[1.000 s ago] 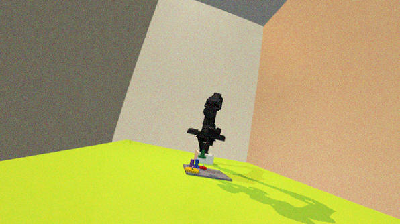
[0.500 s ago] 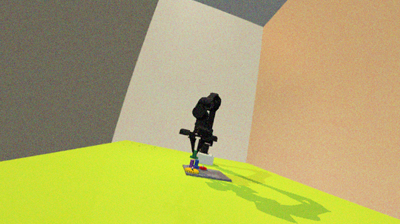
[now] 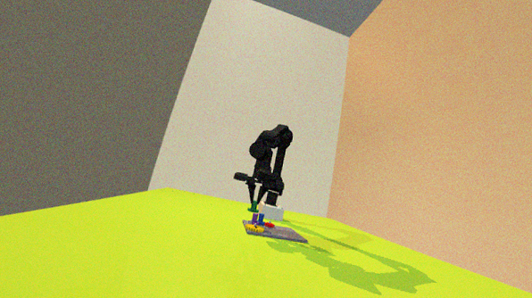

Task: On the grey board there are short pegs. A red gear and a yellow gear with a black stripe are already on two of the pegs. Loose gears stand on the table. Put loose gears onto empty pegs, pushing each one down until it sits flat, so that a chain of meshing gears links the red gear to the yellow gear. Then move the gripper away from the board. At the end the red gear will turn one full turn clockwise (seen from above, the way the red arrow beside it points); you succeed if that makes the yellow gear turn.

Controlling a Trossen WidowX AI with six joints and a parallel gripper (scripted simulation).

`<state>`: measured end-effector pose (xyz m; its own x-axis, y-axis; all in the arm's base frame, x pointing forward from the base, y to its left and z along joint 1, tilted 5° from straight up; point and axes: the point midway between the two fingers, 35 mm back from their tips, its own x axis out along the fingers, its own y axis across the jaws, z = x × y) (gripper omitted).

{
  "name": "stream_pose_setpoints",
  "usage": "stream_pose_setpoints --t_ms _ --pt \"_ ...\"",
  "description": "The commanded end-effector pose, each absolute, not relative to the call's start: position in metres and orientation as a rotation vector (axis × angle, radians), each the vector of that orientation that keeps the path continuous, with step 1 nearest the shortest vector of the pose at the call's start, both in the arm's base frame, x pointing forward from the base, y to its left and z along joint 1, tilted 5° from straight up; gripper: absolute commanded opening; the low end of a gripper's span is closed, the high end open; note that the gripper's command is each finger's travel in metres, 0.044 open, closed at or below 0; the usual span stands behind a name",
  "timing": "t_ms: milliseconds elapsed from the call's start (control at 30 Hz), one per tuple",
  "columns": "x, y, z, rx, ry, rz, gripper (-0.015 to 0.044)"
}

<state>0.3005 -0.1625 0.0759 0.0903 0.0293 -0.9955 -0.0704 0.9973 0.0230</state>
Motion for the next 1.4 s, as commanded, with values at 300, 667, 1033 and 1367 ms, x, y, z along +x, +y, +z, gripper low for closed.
stream_pose_setpoints --t_ms 300,667,1033,1367 --pt "0.301 -0.163 0.076 0.206 1.473 -0.141 0.0" --pt "0.301 -0.163 0.076 0.339 1.462 -0.263 0.0" --pt "0.302 -0.162 0.072 0.305 1.465 -0.232 0.0" --pt "0.303 -0.162 0.056 0.2 1.473 -0.136 0.0"
